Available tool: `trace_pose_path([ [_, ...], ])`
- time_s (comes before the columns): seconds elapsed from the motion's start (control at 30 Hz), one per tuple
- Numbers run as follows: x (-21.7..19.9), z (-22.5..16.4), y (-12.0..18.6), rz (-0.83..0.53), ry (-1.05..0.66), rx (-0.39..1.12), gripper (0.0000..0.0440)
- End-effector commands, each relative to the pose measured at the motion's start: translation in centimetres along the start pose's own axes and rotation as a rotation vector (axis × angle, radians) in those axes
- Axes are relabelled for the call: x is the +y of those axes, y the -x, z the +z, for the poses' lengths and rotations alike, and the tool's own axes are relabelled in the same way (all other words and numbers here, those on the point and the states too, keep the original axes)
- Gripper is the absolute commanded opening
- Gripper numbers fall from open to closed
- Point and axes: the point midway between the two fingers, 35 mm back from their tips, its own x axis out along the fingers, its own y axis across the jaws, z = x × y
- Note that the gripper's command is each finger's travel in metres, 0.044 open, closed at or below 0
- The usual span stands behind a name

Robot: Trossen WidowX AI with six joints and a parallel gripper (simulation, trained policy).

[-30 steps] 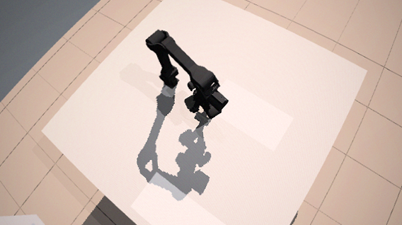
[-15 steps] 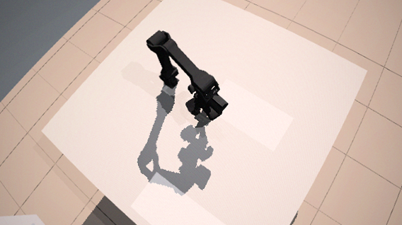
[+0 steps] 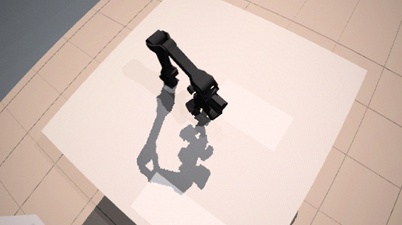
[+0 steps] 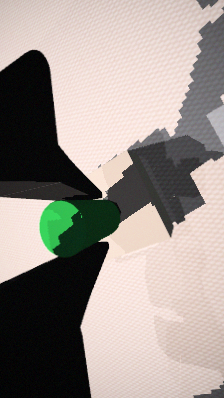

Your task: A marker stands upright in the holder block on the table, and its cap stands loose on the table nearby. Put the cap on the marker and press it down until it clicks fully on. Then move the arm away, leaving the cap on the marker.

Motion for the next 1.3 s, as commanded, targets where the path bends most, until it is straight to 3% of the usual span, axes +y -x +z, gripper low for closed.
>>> trace_pose_path([
  [0.0, -0.52, 0.63, -1.67, -0.047, 0.014, -0.031, 0.0096],
  [1.27, -0.30, 1.17, -2.01, -0.029, 0.056, -0.050, 0.0157],
])
